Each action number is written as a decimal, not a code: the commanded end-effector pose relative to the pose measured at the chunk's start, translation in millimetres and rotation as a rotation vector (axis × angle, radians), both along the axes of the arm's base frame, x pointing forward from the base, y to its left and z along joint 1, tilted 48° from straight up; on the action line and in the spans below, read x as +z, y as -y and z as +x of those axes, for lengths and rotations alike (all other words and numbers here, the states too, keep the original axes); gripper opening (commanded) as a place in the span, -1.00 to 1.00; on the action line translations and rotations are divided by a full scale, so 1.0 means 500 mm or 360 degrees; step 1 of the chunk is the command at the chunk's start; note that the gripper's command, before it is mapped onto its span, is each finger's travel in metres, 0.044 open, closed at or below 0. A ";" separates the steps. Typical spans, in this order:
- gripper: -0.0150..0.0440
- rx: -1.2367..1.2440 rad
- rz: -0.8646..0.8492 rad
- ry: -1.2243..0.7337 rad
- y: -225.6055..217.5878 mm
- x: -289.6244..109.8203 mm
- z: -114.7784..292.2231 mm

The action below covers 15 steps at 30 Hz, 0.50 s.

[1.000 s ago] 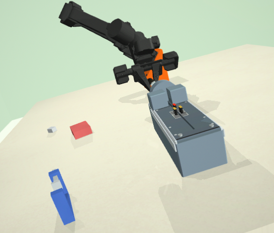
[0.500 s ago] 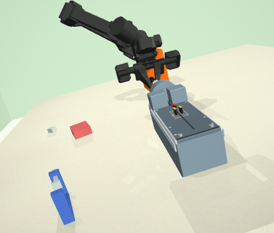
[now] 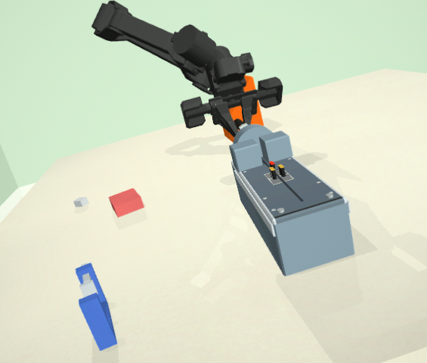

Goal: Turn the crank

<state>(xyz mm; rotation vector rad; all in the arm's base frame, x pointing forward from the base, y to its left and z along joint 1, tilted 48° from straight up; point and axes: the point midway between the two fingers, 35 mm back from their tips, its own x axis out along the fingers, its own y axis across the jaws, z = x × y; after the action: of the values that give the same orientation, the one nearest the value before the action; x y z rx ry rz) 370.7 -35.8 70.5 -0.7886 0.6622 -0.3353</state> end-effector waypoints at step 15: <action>-0.49 0.0039 0.0011 -0.0019 -0.018 -0.015 0.000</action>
<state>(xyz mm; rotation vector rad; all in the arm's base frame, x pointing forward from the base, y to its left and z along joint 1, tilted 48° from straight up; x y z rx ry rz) 370.7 -33.6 68.5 -0.7885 0.6601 -0.3352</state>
